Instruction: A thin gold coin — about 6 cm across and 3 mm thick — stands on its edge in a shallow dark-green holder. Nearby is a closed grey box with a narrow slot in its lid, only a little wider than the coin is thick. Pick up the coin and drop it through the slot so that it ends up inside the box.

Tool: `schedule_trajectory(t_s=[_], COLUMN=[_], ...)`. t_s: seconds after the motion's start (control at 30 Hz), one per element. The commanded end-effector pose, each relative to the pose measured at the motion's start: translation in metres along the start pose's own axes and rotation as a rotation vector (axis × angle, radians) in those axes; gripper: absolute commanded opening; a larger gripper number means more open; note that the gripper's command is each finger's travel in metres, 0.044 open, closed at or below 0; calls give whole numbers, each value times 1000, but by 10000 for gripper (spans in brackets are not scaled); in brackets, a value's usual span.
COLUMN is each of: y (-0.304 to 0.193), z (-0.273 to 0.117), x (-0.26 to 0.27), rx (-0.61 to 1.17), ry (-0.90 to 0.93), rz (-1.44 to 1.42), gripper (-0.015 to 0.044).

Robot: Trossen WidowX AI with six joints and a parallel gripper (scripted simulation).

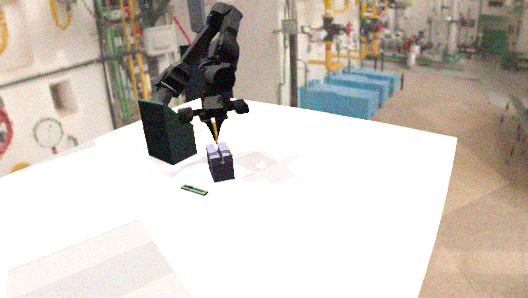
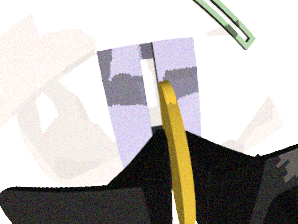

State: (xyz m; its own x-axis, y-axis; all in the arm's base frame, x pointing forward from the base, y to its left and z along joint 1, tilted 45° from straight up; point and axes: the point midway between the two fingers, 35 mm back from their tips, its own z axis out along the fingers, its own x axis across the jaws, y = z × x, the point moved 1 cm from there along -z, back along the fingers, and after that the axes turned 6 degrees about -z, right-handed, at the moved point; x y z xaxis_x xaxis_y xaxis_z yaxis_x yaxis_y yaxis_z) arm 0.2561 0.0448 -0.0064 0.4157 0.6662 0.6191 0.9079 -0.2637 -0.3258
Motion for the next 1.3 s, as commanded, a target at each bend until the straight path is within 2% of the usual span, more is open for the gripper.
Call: schedule_trajectory(t_s=[0.0,1.27], y=[-2,-3], z=[-1,12], x=[2,5], rx=[-1,1], ry=[1,-2], rz=[2,6], gripper=[0,0])
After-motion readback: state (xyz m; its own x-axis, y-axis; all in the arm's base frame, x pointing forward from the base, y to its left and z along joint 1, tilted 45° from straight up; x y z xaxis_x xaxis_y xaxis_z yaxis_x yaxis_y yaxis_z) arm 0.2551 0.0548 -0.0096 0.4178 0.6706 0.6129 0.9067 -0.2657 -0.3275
